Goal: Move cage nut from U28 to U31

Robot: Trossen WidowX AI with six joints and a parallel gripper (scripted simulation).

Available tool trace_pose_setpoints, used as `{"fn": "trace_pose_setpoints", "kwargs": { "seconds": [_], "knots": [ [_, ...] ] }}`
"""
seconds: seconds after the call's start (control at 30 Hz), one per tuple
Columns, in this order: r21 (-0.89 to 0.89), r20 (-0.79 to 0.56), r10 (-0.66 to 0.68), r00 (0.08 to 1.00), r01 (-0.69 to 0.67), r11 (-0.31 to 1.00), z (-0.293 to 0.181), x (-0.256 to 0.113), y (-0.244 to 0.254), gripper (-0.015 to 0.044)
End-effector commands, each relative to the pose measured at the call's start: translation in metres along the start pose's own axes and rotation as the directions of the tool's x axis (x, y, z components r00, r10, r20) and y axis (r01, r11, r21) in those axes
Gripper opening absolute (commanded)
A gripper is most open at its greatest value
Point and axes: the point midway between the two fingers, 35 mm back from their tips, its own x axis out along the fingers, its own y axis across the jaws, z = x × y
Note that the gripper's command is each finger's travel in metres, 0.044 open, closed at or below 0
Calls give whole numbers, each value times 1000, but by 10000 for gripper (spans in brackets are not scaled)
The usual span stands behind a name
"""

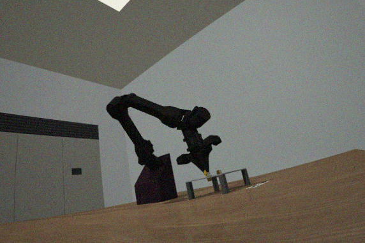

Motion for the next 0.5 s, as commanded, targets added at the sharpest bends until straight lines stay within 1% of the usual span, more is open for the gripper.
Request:
{"fn": "trace_pose_setpoints", "kwargs": {
  "seconds": [0.0, 0.47],
  "knots": [
    [-5, 4, -4, 1000, 4, 1000, 1, 0, 1, 23],
    [-5, 4, -20, 1000, 20, 1000, 1, 1, 2, 23]
  ]
}}
